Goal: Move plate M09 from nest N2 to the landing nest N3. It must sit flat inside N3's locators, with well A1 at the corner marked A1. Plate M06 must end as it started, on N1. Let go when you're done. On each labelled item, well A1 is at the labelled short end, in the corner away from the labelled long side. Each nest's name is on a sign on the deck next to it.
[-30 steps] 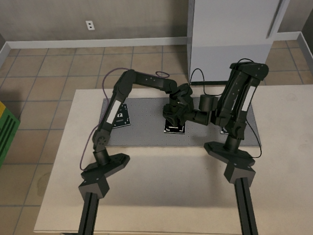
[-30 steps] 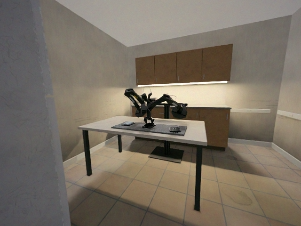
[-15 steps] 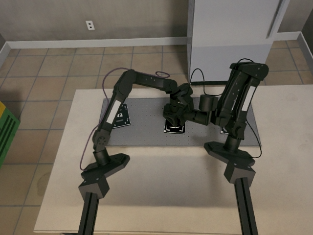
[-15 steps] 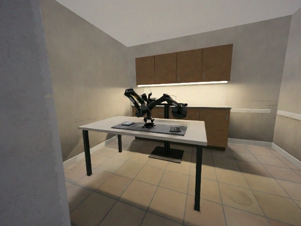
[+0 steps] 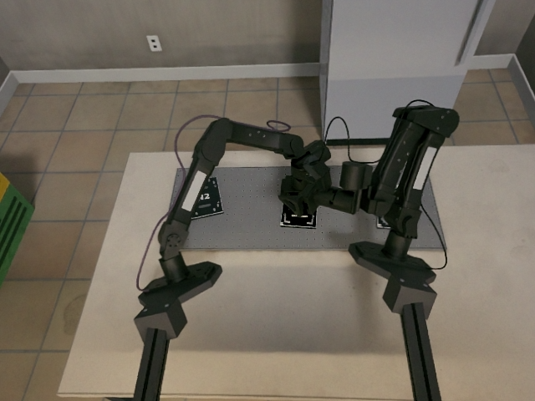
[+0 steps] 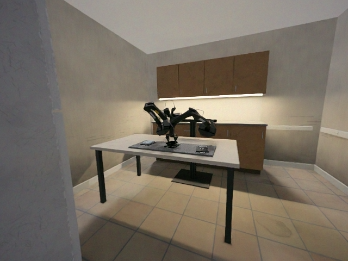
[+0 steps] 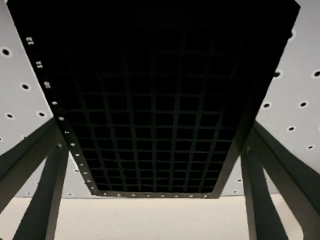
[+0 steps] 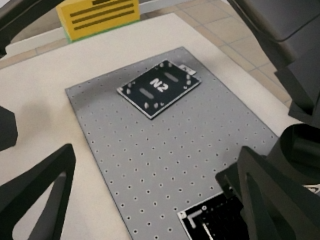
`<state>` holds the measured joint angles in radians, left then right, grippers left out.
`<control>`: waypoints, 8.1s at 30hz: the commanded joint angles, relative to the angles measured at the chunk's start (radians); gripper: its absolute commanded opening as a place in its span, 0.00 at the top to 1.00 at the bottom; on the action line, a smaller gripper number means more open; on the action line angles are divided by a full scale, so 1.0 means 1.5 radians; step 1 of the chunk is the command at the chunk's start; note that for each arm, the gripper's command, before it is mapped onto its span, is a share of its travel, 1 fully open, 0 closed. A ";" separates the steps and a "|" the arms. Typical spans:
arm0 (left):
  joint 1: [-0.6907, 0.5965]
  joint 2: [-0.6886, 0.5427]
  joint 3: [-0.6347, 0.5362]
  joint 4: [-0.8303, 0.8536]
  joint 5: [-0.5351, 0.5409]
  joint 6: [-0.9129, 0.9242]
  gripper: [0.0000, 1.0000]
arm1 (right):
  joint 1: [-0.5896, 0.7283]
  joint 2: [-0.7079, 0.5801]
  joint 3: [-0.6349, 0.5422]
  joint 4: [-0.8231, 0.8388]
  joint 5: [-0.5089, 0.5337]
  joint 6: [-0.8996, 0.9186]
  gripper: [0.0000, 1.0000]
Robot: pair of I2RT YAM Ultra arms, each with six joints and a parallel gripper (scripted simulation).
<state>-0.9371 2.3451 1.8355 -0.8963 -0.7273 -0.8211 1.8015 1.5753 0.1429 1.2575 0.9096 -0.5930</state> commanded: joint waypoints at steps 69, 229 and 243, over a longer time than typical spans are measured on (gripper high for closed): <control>0.002 0.012 0.042 -0.044 0.008 0.002 0.20 | 0.006 0.012 -0.006 0.007 -0.002 -0.004 0.00; 0.002 0.002 0.013 -0.009 0.009 0.007 0.20 | 0.006 0.012 -0.006 0.007 -0.002 -0.004 0.00; 0.032 0.040 0.019 0.016 0.030 0.026 0.20 | 0.006 0.012 -0.006 0.007 -0.002 -0.004 0.00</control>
<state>-0.9016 2.3707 1.8496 -0.8841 -0.7006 -0.7906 1.8015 1.5753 0.1429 1.2575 0.9096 -0.5930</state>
